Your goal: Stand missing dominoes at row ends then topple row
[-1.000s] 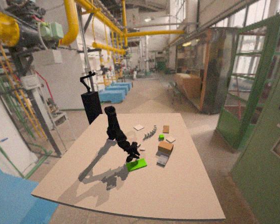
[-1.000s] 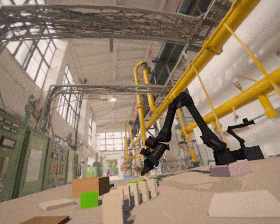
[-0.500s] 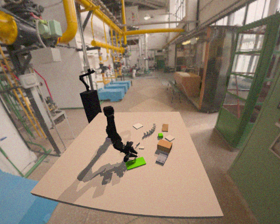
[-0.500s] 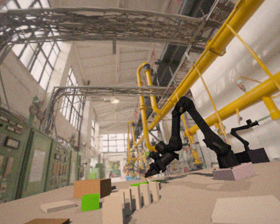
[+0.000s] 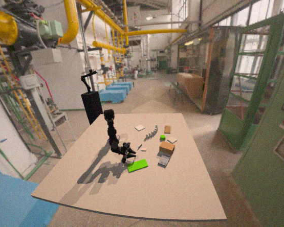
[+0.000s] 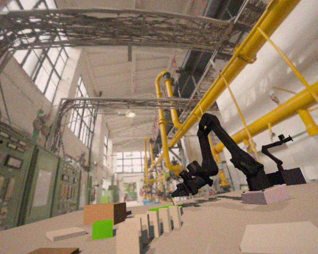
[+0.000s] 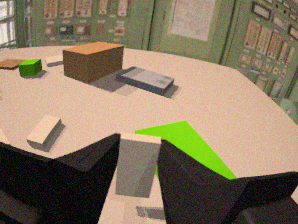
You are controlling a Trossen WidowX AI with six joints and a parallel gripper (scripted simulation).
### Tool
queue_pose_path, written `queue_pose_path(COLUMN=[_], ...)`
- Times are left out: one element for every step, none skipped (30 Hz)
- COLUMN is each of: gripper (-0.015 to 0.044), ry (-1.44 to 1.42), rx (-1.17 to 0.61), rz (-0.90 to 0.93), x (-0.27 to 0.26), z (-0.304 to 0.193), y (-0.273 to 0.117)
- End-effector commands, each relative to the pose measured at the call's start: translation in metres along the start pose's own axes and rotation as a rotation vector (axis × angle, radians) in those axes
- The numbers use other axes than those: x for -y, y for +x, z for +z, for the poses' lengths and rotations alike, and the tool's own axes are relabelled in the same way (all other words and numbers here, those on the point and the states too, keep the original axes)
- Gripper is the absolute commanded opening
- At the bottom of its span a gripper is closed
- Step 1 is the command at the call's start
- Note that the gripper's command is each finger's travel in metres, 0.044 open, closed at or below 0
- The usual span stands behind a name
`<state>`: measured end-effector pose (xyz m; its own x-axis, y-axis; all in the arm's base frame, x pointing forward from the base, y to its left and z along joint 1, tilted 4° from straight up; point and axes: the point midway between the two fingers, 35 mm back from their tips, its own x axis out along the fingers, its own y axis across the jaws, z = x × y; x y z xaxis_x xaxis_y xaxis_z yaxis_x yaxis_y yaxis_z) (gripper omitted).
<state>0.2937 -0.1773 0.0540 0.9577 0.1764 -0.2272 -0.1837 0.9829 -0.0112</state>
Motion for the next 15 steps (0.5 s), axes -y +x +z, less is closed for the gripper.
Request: queue_pose_path(gripper=[0.0107, 0.0107, 0.0107, 0.0107, 0.0107, 0.0107, 0.0107, 0.0107, 0.0107, 0.0107, 0.0107, 0.0107, 0.0107, 0.0107, 0.0107], ry=[-0.002, -0.005, -0.009, -0.012, -0.016, -0.020, -0.023, -0.028, -0.032, -0.036, -0.041, -0.045, -0.050, -0.055, -0.060], rx=[0.055, 0.066, 0.076, 0.087, 0.097, 0.107, 0.116, 0.125, 0.134, 0.143, 0.151, 0.159, 0.167, 0.174, 0.181], rz=[0.018, 0.022, 0.026, 0.029, 0.033, 0.037, 0.042, 0.046, 0.050, 0.055, 0.060, 0.064, 0.069, 0.074, 0.079], x=[-0.009, -0.011, -0.013, -0.015, -0.017, -0.019, -0.022, -0.024, -0.027, -0.029, -0.032, -0.034, -0.037, -0.040, -0.043], z=[-0.001, -0.001, -0.001, -0.001, 0.000, 0.000, 0.000, 0.000, 0.001, 0.001, 0.001, 0.001, 0.002, 0.002, 0.002], y=[-0.013, -0.016, -0.019, -0.022, -0.024, -0.027, -0.030, -0.033, -0.036, -0.039, -0.041, -0.044, -0.047, -0.050, -0.052])
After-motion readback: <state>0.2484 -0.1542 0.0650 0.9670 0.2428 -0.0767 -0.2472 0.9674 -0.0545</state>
